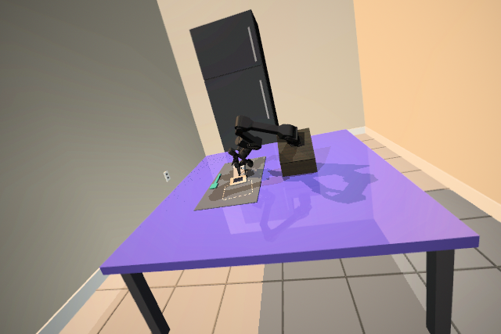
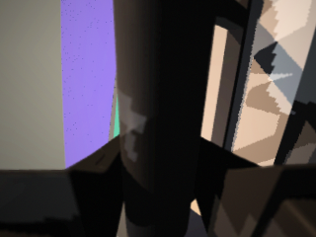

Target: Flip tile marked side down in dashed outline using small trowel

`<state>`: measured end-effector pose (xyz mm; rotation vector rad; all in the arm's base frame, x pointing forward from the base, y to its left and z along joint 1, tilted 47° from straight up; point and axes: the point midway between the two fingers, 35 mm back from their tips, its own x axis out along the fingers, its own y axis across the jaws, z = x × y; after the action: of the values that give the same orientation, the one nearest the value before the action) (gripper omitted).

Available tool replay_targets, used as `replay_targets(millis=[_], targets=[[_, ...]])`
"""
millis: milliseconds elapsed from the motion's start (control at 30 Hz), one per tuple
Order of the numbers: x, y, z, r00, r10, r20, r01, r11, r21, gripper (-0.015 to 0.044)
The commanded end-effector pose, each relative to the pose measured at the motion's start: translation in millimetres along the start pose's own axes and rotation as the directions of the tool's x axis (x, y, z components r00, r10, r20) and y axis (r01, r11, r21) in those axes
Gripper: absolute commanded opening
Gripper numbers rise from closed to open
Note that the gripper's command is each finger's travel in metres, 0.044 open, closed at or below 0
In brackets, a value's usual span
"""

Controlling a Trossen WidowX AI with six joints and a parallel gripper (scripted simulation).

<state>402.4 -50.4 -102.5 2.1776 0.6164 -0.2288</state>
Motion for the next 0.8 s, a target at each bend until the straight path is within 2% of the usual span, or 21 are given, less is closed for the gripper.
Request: replay_targets(millis=[0, 400, 767], targets=[[-1, 4, -11, 1.0, 0.006, -0.008, -0.006, 1.0, -0.005, 0.0], [-3, 4, -24, 1.0, 0.007, -0.011, -0.007, 1.0, -0.001, 0.0], [-19, 23, -23, 0.997, 0.009, -0.075, -0.004, 0.997, 0.074, 0.0]])
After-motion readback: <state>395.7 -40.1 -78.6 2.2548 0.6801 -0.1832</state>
